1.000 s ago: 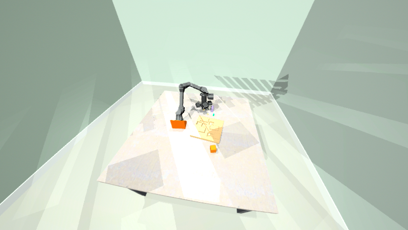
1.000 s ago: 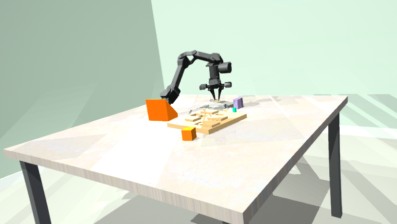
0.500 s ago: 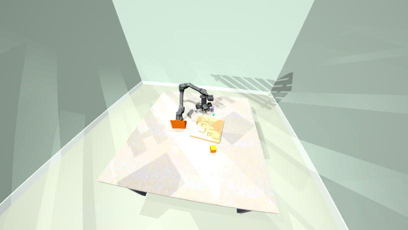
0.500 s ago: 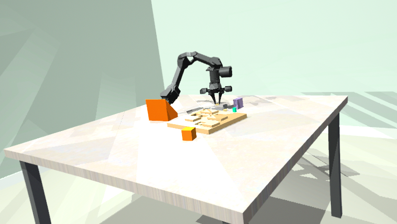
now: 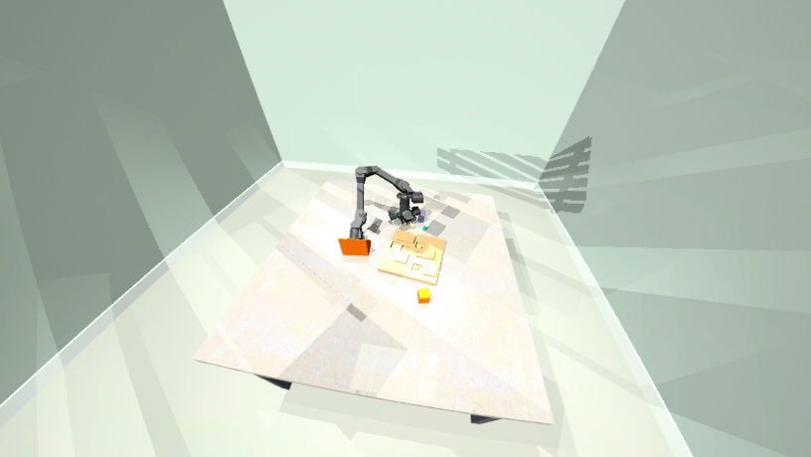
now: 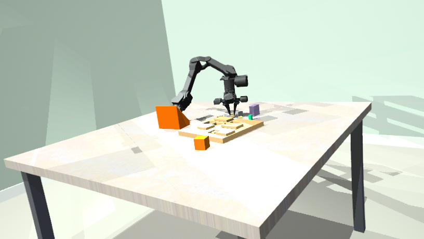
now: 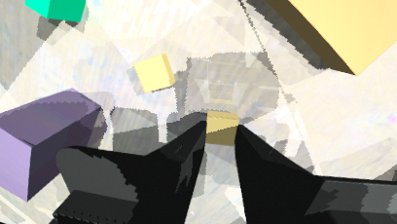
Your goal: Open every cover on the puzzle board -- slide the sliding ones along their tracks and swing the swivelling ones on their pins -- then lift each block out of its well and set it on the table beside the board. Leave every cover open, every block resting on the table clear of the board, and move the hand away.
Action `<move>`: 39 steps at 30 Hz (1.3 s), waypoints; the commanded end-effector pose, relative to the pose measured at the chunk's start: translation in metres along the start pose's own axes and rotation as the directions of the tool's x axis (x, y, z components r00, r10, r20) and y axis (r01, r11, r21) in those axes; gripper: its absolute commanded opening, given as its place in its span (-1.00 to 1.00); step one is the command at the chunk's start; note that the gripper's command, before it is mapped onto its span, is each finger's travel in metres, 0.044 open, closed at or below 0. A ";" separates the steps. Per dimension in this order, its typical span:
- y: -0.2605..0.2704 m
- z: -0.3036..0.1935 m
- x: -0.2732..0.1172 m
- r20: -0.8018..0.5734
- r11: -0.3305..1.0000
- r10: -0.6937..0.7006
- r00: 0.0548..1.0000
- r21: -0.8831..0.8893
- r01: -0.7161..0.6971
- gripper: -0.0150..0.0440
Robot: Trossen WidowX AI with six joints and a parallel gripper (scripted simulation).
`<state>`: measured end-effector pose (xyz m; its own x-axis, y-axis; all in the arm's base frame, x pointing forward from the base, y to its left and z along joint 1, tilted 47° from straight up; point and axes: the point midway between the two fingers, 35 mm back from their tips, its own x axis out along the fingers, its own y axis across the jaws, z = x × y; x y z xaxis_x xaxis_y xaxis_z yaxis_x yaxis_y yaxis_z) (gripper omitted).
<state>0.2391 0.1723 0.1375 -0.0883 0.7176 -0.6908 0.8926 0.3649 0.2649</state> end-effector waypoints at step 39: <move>-0.001 0.000 -0.057 -0.003 1.000 -0.002 1.000 0.004 0.002 1.00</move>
<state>0.2423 0.1365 0.1692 -0.0951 0.7140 -0.6936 0.8947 0.3668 0.2549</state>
